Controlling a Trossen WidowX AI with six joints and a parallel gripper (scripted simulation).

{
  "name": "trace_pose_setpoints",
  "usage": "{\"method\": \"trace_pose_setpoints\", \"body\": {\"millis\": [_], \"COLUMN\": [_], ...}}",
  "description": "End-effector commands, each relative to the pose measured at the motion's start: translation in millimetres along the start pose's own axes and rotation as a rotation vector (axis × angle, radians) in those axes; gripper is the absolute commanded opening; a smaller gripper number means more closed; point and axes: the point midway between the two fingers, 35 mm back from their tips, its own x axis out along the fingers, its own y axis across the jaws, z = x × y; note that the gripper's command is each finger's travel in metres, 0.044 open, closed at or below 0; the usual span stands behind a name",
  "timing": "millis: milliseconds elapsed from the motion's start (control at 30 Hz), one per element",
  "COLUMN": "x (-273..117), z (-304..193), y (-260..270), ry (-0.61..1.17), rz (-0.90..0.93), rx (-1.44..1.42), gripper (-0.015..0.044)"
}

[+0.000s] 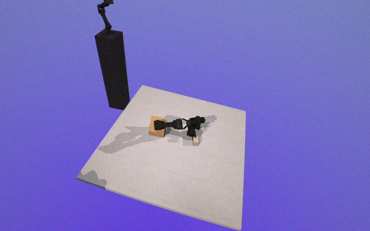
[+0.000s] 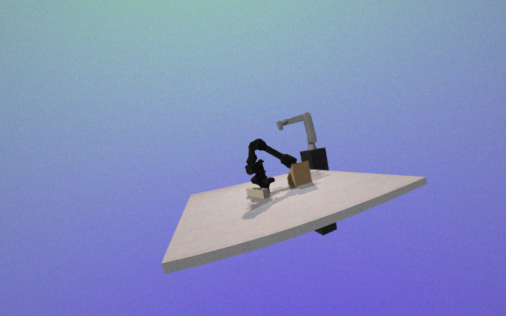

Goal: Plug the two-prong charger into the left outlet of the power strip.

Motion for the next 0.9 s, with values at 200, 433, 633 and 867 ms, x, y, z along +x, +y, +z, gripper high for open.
{"method": "trace_pose_setpoints", "body": {"millis": [200, 433, 633, 867], "x": [0.0, 0.0, 0.0, 0.0], "z": [0.0, 0.0, 0.0, 0.0], "y": [0.0, 0.0, 0.0, 0.0], "ry": [0.000, 0.000, 0.000, 0.000], "rz": [0.000, 0.000, 0.000, 0.000], "rx": [0.000, 0.000, 0.000, 0.000], "gripper": [0.0000, 0.0053, 0.0210, 0.0394]}}
